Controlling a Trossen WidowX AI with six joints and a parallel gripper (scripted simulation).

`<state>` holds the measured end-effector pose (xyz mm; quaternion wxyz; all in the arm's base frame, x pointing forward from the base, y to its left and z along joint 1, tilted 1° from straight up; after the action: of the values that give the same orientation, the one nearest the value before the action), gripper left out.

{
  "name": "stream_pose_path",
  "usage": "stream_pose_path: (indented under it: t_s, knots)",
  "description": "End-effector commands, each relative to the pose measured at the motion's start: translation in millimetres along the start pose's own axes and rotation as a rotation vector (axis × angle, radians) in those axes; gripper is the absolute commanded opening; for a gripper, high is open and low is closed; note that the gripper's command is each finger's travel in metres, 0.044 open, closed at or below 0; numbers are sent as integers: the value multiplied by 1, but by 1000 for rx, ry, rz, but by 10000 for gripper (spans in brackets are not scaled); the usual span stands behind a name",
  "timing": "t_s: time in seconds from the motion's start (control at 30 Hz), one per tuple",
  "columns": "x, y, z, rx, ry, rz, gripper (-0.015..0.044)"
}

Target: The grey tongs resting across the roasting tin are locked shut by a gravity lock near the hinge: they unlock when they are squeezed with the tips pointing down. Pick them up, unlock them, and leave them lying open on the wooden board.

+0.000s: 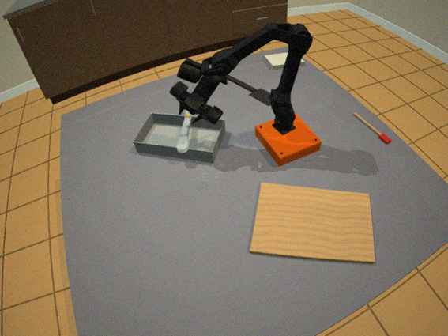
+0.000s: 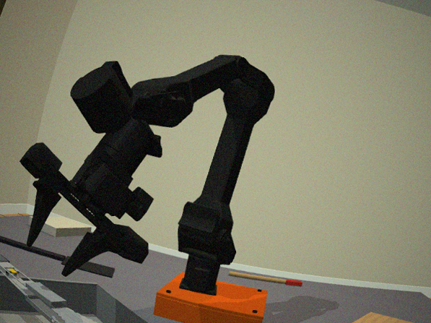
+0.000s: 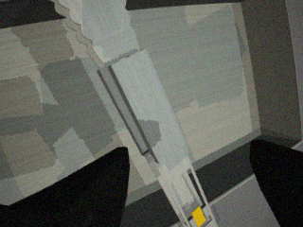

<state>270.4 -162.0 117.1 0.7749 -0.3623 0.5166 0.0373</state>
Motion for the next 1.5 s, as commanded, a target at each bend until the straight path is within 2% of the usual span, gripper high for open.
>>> stream_pose_path:
  t_s: [0.0, 0.6, 1.47]
  knots:
    - [6, -3, -35, -138, 112, 27, 260]
    - [7, -5, -41, -138, 112, 27, 260]
    - [48, -7, -44, -138, 112, 25, 260]
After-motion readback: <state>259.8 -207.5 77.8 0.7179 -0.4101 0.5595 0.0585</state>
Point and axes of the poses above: the point midway between the two fingers, 35 mm back from their tips, its own x axis out along the fingers, its own y axis across the jaws, z = x × y, the point moved 2 cm from there along -x, back along the fingers, and after that the axes turned 1 degree about x, right-handed, at the moved point
